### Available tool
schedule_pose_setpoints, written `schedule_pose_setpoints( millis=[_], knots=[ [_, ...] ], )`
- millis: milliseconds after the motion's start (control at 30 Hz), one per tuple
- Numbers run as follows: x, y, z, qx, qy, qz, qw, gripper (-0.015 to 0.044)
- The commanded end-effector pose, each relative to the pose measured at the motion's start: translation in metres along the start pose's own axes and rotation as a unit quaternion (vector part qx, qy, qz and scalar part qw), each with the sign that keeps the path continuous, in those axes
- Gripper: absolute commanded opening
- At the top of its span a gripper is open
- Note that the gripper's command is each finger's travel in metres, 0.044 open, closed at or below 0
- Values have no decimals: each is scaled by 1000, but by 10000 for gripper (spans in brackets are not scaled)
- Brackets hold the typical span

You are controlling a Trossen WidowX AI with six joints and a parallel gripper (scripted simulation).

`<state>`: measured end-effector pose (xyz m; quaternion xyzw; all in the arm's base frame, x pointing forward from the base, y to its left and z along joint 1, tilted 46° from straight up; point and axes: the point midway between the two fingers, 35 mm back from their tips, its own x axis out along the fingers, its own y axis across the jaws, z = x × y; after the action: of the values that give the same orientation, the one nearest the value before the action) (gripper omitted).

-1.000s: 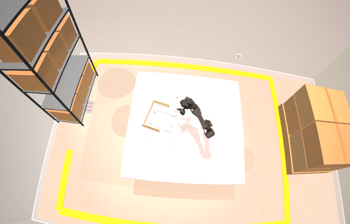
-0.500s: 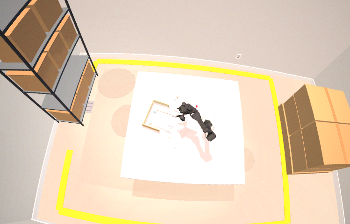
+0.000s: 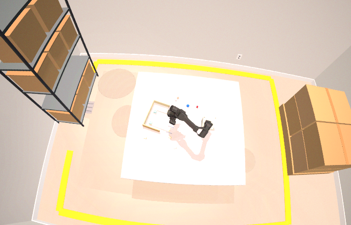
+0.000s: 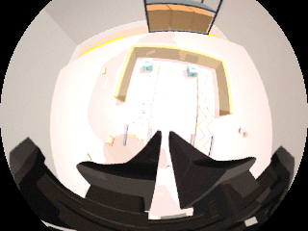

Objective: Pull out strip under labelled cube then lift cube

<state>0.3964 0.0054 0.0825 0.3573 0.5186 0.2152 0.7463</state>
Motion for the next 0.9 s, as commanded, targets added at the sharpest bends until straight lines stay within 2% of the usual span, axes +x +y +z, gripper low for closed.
schedule_pose_setpoints(
  millis=[0, 267, 867],
  knots=[
    [40, 30, -5, 8, 118, -25, 993, 0],
    [68, 64, -22, 37, 244, -47, 968, 0],
    [81, 64, -27, 37, 246, -48, 967, 0]
  ],
)
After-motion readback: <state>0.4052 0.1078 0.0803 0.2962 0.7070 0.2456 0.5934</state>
